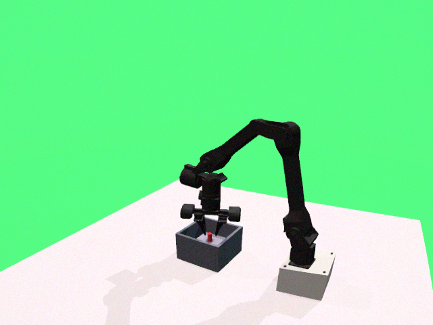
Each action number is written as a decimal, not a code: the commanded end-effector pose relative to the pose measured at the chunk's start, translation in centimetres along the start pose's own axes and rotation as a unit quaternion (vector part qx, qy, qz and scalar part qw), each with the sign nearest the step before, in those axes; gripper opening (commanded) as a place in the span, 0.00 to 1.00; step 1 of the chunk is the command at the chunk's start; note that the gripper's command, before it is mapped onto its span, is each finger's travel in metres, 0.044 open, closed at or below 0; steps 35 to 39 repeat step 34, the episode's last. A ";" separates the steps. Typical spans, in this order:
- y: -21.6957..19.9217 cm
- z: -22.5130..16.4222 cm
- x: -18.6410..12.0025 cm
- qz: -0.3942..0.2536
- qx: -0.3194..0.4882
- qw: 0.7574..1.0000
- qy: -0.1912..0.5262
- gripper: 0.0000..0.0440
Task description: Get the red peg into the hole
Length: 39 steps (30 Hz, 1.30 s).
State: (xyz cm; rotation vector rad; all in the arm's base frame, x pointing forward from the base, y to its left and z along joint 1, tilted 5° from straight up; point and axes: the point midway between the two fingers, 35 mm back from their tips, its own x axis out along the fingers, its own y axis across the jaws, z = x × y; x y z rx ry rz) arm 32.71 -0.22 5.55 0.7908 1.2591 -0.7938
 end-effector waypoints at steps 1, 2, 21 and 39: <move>0.6 0.8 0.2 0.001 -0.005 1.000 -0.002 0.53; 0.8 1.0 0.3 0.003 -0.005 1.000 -0.002 0.59; 3.5 7.0 -0.8 0.041 0.002 0.998 -0.050 1.00; 3.9 8.8 -1.3 0.053 0.012 0.996 -0.070 1.00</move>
